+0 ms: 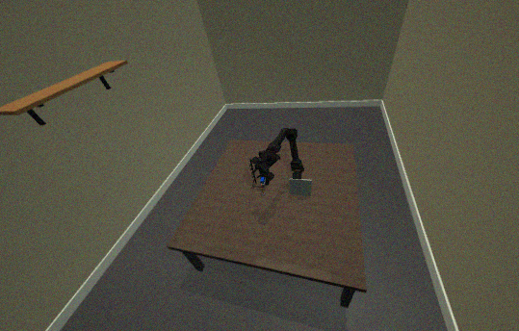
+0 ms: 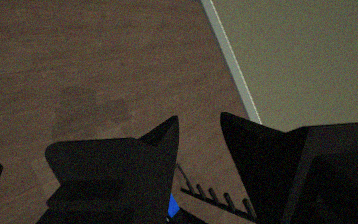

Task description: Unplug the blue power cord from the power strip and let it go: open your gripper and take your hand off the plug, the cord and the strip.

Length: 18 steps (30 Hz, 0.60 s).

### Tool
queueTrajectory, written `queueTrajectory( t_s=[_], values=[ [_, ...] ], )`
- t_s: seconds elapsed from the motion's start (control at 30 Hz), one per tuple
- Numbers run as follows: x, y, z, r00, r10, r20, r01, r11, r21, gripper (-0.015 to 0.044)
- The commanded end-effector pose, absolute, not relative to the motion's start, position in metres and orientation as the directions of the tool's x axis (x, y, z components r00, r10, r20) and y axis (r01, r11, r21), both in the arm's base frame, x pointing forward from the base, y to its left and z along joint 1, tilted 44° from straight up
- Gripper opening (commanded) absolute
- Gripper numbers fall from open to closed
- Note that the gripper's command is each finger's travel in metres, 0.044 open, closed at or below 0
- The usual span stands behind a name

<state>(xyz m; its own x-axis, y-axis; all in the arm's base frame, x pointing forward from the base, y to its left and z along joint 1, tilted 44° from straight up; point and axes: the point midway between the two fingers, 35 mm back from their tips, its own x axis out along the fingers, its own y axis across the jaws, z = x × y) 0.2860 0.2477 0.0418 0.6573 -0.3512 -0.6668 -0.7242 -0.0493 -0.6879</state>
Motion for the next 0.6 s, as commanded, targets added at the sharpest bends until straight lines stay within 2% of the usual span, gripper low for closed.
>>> queueTrajectory(
  t_s=[0.0,0.17,0.3,0.37,0.57],
  values=[
    [0.304,0.182,0.016,0.469,-0.516,-0.717,-0.857,-0.068,-0.511,0.016],
    [0.304,0.102,-0.009,0.182,-0.647,-0.741,-0.97,0.006,-0.243,0.016],
    [0.29,0.046,-0.022,-0.07,-0.68,-0.73,-0.994,0.113,-0.009,0.016],
    [0.286,0.037,-0.024,-0.112,-0.679,-0.725,-0.991,0.132,0.029,0.016],
    [0.286,0.037,-0.024,-0.112,-0.679,-0.725,-0.991,0.132,0.029,0.016]
  ],
)
